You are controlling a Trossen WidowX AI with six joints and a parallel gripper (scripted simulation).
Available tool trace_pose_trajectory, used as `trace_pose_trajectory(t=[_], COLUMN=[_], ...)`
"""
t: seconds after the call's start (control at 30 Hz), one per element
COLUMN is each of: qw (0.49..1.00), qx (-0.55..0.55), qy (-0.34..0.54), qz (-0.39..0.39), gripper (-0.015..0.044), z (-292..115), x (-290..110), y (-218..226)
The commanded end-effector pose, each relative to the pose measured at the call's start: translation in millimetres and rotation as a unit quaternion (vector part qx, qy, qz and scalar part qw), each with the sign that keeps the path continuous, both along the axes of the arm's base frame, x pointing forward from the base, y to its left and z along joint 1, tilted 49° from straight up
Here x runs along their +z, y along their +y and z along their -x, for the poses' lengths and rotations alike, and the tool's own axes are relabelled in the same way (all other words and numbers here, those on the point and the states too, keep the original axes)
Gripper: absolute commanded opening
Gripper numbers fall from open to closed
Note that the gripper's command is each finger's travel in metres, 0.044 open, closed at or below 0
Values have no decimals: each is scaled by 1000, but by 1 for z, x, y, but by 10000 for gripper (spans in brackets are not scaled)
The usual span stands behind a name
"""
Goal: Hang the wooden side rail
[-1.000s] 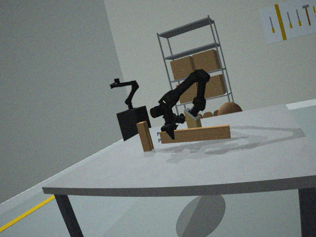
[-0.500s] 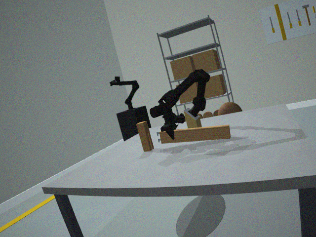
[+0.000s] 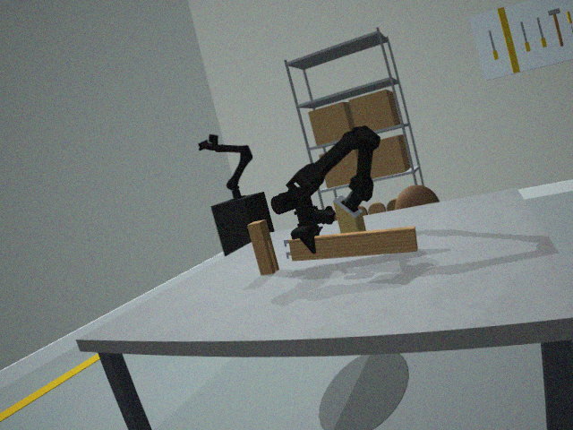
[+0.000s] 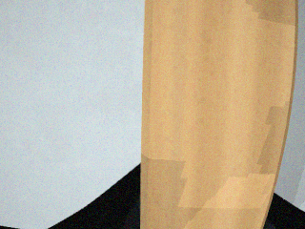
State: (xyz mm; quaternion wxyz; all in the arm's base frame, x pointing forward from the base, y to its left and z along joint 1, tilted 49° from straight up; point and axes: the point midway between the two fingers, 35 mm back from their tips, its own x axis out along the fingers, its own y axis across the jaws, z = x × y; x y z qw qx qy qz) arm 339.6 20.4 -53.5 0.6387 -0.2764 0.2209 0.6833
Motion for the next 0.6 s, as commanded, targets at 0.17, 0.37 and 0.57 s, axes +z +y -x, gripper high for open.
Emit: trace_pose_trajectory(t=[0.17, 0.37, 0.57], qw=[1000, 1000, 1000], qx=[-4, -4, -4], qy=[-5, -5, -5], qz=[2, 2, 2], gripper=[0, 0, 0], z=[-4, -4, -3], x=[1, 1, 0], y=[-5, -6, -6])
